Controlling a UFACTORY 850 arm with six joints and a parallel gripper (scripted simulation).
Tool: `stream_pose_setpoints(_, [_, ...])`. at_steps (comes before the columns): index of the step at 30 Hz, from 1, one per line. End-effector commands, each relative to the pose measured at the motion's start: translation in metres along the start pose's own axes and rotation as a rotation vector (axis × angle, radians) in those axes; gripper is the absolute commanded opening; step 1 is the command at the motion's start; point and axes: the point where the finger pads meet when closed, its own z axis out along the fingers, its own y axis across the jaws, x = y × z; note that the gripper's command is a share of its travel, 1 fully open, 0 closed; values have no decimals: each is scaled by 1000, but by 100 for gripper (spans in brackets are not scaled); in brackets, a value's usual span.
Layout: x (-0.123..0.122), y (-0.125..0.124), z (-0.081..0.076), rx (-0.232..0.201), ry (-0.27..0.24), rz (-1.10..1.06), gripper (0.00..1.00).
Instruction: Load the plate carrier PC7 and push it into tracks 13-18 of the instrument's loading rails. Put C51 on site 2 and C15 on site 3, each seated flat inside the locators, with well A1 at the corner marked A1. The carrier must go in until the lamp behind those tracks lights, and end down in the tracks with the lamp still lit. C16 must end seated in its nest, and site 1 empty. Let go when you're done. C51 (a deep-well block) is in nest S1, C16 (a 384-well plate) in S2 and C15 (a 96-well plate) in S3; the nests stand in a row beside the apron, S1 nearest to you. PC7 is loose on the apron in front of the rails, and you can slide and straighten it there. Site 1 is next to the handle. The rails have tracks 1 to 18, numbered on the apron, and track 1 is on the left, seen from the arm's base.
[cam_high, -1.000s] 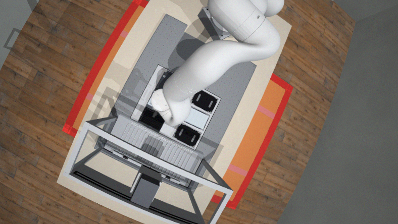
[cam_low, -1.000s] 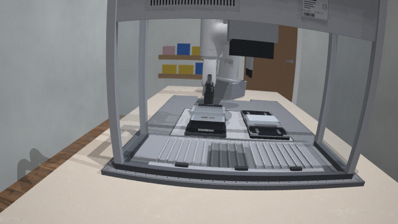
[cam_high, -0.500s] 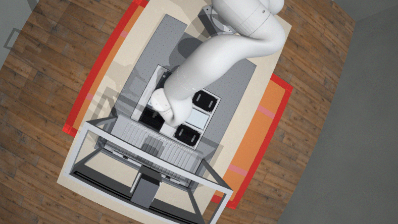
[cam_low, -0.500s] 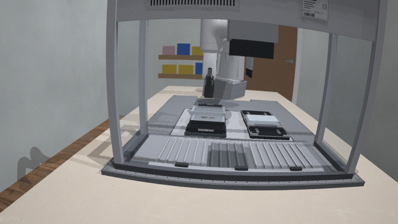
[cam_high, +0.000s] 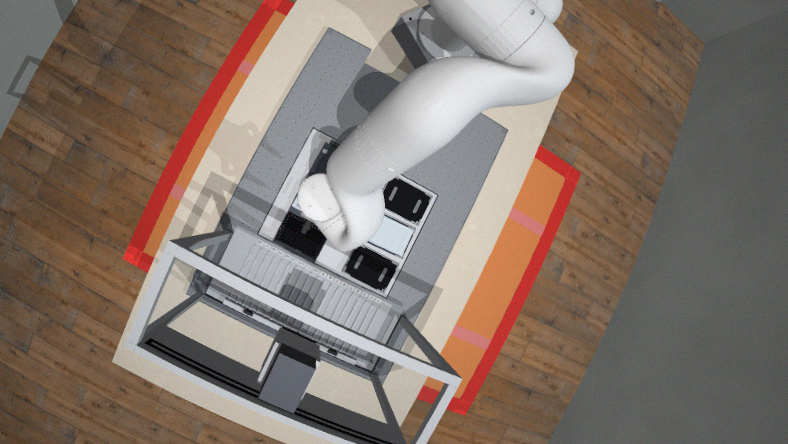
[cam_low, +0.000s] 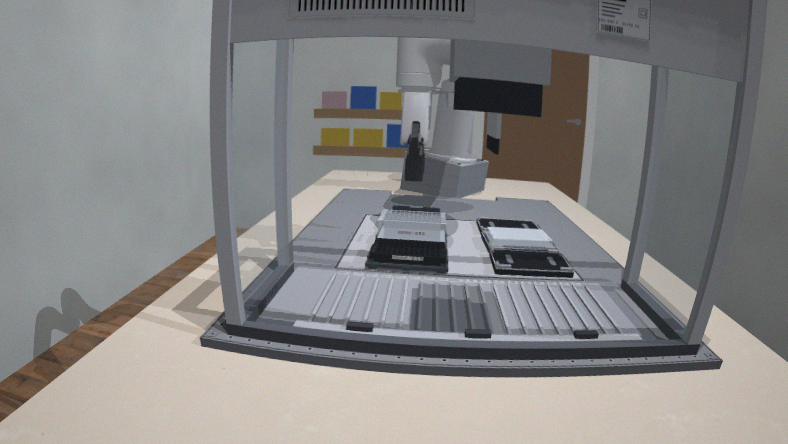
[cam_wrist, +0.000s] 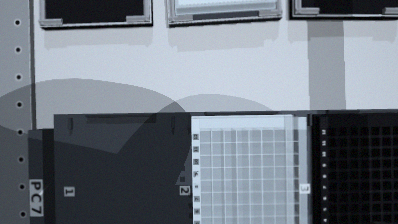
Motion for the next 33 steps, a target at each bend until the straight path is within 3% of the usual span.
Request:
stream_pose_setpoints(1, [0,1,-2,-2,0,0,100])
stream_pose_setpoints(21, [0,1,-32,-2,0,0,100])
stream_pose_setpoints(33, [5,1,-30,-2,0,-12,100])
